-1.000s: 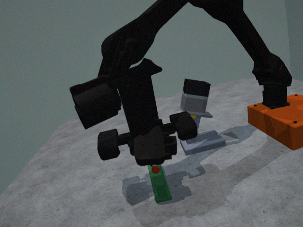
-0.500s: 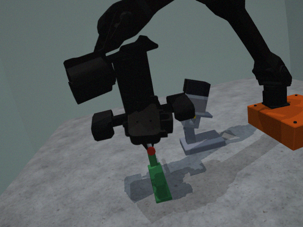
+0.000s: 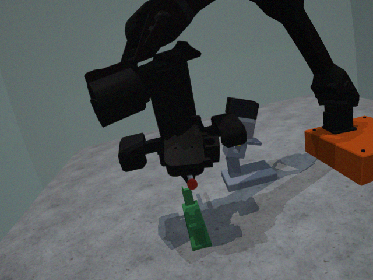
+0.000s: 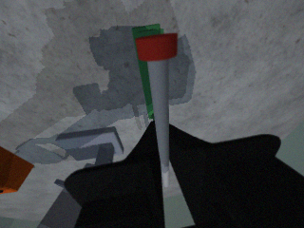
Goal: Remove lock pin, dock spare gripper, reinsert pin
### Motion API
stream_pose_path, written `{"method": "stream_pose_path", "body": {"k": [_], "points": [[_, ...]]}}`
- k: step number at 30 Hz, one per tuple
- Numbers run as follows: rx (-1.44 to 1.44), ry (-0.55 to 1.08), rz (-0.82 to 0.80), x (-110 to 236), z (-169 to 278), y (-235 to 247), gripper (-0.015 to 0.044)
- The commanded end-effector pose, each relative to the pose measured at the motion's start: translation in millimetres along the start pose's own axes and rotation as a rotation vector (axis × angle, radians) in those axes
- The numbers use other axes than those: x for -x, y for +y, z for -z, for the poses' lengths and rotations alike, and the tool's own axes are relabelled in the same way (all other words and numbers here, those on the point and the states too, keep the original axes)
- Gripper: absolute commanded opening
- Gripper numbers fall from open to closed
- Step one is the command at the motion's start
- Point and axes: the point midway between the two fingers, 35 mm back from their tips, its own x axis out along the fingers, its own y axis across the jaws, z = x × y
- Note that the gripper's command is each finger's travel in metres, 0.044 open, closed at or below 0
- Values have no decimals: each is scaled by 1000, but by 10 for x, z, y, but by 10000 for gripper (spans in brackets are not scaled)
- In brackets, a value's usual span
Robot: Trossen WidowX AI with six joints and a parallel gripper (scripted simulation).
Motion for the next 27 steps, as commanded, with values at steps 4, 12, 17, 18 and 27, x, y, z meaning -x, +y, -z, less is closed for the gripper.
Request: {"method": "stream_pose_path", "body": {"k": [4, 12, 17, 18, 27], "points": [[-10, -3, -4, 50, -23, 179, 0], [-20, -4, -8, 103, -26, 403, 0], [-27, -4, -10, 128, -23, 547, 0], [-28, -4, -11, 132, -21, 576, 0], [-39, -4, -16, 157, -3, 839, 0]]}}
